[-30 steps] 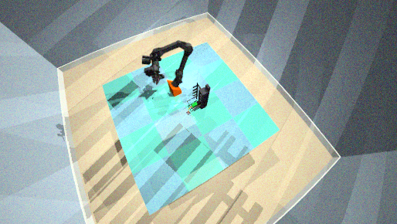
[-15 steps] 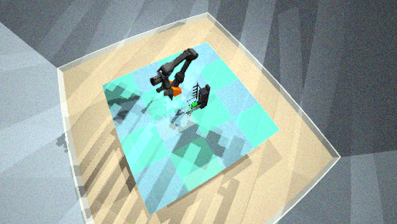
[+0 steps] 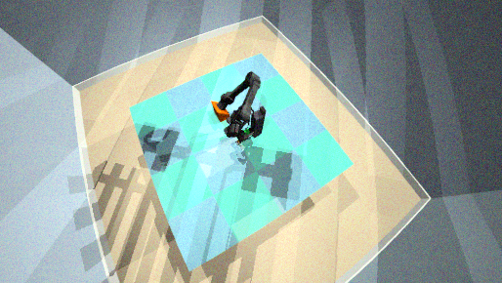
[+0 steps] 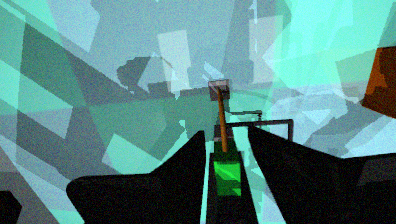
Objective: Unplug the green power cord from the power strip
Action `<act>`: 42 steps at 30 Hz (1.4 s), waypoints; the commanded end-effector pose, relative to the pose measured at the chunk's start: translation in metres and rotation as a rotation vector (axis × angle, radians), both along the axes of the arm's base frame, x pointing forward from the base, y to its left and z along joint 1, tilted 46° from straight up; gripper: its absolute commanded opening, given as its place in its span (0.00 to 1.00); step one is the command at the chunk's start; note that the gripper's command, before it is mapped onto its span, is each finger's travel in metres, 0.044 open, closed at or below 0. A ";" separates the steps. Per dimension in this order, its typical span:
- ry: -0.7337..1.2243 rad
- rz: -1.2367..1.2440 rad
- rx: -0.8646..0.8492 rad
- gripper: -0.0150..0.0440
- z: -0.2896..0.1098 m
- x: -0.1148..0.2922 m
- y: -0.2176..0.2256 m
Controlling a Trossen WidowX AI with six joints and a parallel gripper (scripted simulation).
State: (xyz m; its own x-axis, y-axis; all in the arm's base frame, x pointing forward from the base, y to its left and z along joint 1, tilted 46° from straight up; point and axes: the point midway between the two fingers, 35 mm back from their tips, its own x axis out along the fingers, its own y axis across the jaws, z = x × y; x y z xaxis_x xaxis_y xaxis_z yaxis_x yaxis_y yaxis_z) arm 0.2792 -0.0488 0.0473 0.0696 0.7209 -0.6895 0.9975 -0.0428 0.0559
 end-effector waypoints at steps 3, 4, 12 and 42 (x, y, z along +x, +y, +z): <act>0.035 0.060 -0.017 0.53 -0.001 0.003 0.015; 0.035 0.060 -0.017 0.53 -0.001 0.003 0.015; 0.035 0.059 -0.017 0.53 0.006 0.004 0.022; 0.035 0.060 -0.014 0.53 0.021 0.002 0.050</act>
